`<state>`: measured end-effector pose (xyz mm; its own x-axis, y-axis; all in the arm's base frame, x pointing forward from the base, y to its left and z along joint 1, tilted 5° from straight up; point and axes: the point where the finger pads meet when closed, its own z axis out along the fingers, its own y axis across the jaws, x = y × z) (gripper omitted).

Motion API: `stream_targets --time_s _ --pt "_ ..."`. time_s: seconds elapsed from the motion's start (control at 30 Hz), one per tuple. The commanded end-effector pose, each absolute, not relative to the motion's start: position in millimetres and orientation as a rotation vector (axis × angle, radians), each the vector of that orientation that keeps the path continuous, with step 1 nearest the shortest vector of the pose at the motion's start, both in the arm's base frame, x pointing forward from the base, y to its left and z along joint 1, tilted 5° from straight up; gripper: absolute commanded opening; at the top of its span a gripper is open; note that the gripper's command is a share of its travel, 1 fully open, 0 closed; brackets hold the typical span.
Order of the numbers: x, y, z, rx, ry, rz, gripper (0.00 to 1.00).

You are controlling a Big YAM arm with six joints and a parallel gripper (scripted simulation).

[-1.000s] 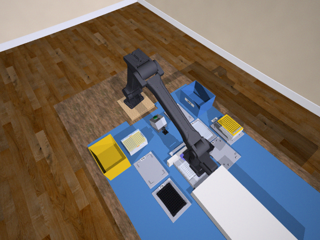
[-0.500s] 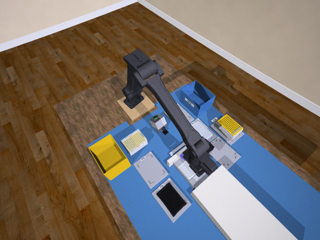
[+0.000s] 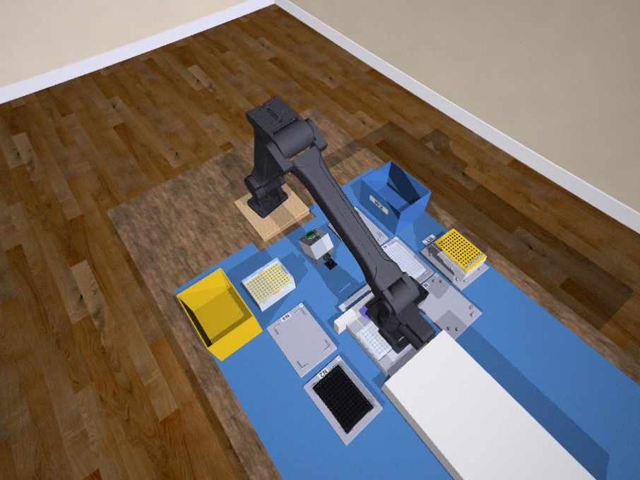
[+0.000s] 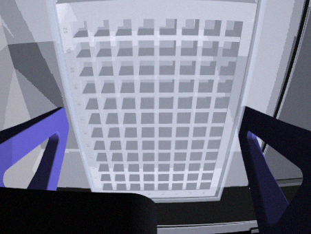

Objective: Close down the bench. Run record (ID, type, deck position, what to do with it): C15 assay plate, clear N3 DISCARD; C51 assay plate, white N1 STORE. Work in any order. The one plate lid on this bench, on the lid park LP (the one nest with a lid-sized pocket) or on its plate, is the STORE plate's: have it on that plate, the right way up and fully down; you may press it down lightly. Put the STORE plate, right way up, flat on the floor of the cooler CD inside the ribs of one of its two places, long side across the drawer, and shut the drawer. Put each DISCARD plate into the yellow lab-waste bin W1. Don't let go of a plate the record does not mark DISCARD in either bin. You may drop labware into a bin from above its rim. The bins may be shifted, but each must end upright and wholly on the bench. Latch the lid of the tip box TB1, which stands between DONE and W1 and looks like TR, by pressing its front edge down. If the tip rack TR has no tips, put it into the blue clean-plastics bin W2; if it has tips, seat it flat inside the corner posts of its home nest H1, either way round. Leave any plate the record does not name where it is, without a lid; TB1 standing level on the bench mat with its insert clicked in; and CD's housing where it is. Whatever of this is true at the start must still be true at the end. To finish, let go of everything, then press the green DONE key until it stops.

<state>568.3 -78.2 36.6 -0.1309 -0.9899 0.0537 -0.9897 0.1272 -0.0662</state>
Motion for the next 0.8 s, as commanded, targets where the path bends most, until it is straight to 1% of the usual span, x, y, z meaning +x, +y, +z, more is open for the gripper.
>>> stream_targets --time_s 0.0,0.13,0.27,0.37,0.4,0.47,0.6,0.77 --pt "590 -86 82 -2.019 2.318 -0.221 1.00" --pt "576 -83 66 -2.044 2.344 -0.165 1.00" --pt "590 -83 94 -2.018 2.316 -0.223 1.00" --pt "589 -83 95 -2.018 2.316 -0.223 1.00" --pt "585 -82 68 -2.044 2.343 -0.165 1.00" --pt "569 -79 62 -2.060 2.359 -0.131 1.00" --pt "586 -80 102 -2.021 2.318 -0.216 1.00" --pt "587 -78 98 -2.030 2.327 -0.197 1.00"
